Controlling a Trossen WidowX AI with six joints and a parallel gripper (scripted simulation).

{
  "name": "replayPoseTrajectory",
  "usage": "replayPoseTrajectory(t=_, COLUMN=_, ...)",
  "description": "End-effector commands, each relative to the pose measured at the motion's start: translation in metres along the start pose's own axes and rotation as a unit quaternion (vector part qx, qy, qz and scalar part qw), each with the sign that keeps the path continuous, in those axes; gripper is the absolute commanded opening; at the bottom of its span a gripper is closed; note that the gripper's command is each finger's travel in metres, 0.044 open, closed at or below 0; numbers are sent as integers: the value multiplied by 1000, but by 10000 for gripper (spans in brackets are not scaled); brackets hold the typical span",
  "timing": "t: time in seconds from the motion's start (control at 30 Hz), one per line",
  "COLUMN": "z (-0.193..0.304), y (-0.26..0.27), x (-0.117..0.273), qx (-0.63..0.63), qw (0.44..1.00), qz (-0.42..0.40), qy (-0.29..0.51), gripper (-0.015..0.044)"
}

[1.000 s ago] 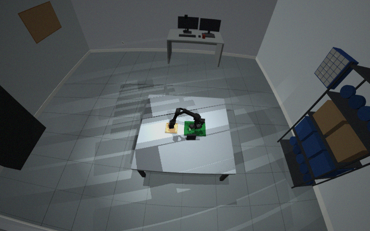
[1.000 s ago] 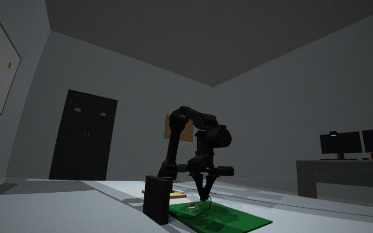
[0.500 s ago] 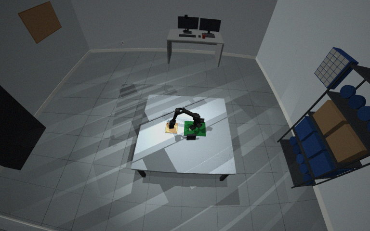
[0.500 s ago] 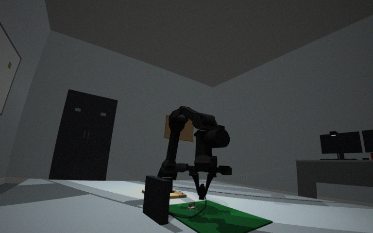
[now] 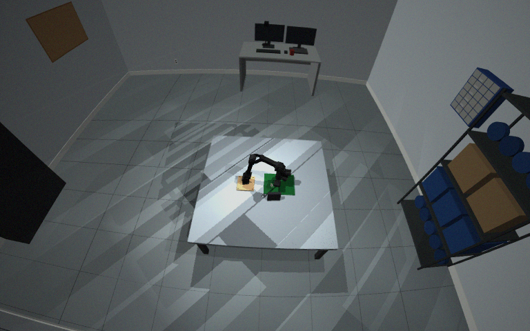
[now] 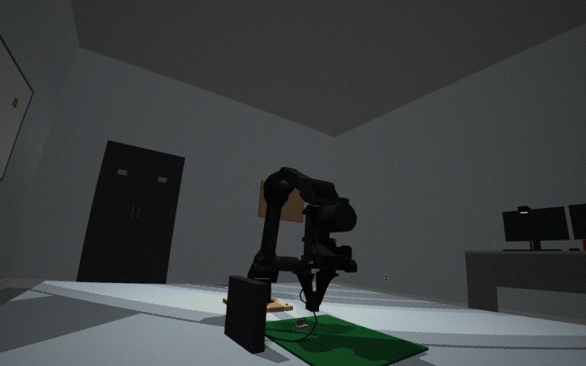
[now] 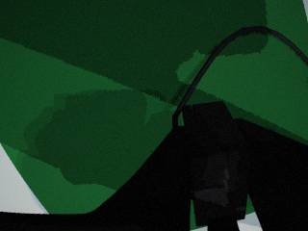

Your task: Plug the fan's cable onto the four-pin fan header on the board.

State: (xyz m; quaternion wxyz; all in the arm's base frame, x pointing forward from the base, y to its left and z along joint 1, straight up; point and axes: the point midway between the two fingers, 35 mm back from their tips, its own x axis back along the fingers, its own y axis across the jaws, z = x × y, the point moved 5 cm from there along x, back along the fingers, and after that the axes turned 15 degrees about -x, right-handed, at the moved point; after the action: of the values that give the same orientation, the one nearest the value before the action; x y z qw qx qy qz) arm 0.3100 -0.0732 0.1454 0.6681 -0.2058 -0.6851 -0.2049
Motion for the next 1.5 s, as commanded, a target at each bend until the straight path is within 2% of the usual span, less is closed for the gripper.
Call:
replayPoseTrajectory(t=0.0, z=5, y=-1, x=0, qx=83, qw=997, qz=-1, qy=0, gripper=0)
replayPoseTrajectory(t=0.33, z=15, y=-4, x=0, qx=254, qw=967, qz=-1, qy=0, gripper=0)
replayPoseTrajectory(t=0.7, z=25, y=-7, x=-1, qx=433, qw=901, qz=-2, qy=1, gripper=0)
replayPoseTrajectory(t=1.07, z=36, y=-10, x=-2, qx=596, qw=803, qz=-2, qy=1, gripper=0)
replayPoseTrajectory(t=1.47, z=47, y=-13, x=-3, qx=749, qw=662, qz=-2, qy=1, gripper=0)
